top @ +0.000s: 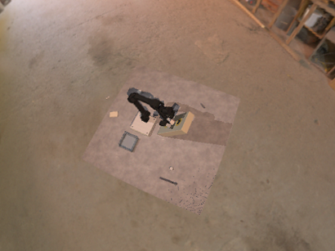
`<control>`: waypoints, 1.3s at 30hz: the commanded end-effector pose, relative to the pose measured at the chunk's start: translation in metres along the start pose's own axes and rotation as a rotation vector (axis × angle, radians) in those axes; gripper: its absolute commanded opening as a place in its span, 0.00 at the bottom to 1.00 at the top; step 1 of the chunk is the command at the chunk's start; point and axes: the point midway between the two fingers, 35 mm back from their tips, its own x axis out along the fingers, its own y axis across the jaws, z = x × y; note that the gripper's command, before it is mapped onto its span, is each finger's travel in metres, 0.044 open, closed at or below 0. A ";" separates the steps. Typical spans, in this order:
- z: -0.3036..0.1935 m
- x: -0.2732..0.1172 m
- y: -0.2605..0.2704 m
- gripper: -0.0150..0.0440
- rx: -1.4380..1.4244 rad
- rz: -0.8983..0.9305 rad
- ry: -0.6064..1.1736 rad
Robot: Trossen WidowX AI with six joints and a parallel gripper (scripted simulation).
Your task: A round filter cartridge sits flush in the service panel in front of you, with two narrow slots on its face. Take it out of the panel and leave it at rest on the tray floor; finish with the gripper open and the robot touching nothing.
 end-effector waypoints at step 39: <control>0.030 -0.097 -0.009 0.25 -0.002 -0.003 0.010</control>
